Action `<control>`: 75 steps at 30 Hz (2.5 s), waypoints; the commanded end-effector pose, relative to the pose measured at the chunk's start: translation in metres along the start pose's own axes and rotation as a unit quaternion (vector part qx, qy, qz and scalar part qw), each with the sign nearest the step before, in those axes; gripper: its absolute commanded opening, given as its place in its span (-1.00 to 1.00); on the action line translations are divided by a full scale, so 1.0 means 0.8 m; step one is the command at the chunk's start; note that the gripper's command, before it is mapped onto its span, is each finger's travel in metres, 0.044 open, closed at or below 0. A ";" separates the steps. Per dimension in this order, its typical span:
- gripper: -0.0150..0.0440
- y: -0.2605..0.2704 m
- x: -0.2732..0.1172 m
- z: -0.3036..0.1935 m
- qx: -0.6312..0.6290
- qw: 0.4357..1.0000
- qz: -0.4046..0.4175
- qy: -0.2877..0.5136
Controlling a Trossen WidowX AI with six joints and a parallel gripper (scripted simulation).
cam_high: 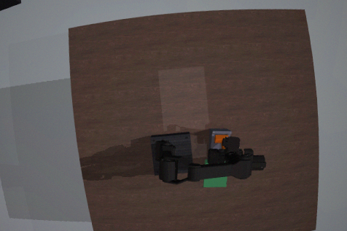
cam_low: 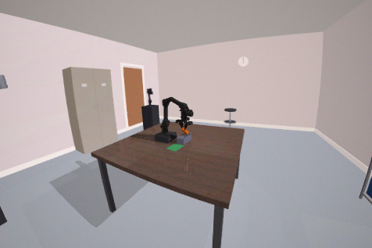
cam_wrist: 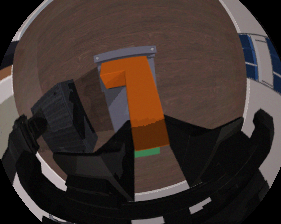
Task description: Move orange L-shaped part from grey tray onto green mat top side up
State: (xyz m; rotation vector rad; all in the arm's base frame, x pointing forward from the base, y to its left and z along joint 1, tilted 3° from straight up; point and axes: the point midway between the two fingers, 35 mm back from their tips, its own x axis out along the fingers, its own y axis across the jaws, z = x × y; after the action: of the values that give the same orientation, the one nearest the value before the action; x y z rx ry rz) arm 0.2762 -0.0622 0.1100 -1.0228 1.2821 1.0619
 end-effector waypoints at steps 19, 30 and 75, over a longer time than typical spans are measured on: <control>-0.49 0.000 -0.017 -0.020 -0.002 1.000 -0.005 -0.002; -0.49 0.004 -0.014 -0.079 -0.002 1.000 -0.004 0.000; -0.49 0.016 0.015 -0.207 -0.001 1.000 -0.004 0.004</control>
State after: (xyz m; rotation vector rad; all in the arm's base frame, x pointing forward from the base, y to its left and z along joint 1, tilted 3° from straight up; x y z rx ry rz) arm 0.2291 -0.2206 0.0981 -1.0333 1.2776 1.0500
